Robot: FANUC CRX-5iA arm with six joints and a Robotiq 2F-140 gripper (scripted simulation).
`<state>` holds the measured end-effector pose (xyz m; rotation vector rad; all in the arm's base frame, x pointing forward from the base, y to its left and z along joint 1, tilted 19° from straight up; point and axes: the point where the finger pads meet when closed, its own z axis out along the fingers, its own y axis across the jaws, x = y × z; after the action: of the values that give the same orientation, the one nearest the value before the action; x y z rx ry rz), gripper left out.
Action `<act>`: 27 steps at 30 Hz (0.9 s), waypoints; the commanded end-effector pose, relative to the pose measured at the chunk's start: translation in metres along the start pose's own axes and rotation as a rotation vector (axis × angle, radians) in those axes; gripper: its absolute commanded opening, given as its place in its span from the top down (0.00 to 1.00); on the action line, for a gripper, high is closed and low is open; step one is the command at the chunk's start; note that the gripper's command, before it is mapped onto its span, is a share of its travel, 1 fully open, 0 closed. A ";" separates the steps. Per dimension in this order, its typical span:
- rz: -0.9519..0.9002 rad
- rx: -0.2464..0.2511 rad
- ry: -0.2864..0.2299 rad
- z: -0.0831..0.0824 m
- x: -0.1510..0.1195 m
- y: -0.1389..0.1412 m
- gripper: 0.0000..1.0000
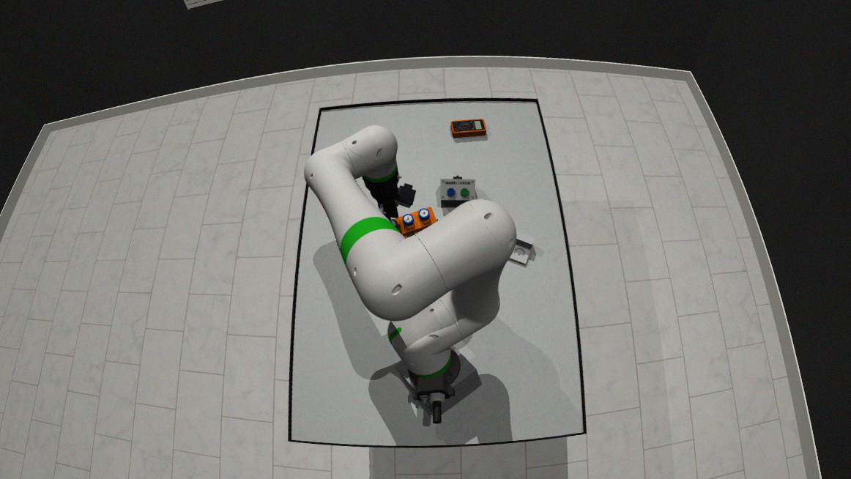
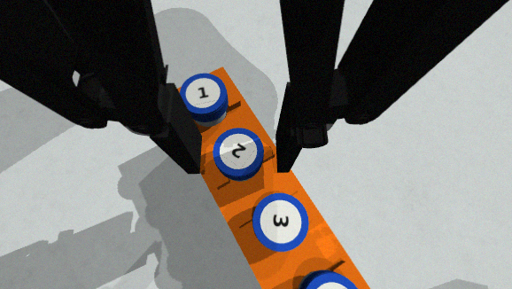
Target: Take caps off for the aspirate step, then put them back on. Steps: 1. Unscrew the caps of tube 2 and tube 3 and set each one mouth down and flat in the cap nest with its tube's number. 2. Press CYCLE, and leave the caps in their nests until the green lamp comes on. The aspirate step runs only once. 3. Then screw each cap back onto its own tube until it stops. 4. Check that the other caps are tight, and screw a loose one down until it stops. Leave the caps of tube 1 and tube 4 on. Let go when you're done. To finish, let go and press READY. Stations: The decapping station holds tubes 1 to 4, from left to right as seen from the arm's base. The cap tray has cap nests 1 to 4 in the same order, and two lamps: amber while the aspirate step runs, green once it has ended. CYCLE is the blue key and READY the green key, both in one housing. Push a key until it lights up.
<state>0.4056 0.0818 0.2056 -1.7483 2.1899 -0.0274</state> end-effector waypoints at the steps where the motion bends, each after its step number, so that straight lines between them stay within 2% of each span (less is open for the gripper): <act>1: 0.000 0.002 0.000 0.001 0.000 -0.001 0.59; 13: 0.000 0.002 0.000 0.005 0.000 -0.001 0.59; 14: 0.000 0.002 0.000 0.004 0.000 -0.001 0.70; 27: 0.000 0.002 0.000 0.005 0.000 -0.001 0.70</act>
<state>0.4071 0.0828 0.2006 -1.7482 2.1898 -0.0275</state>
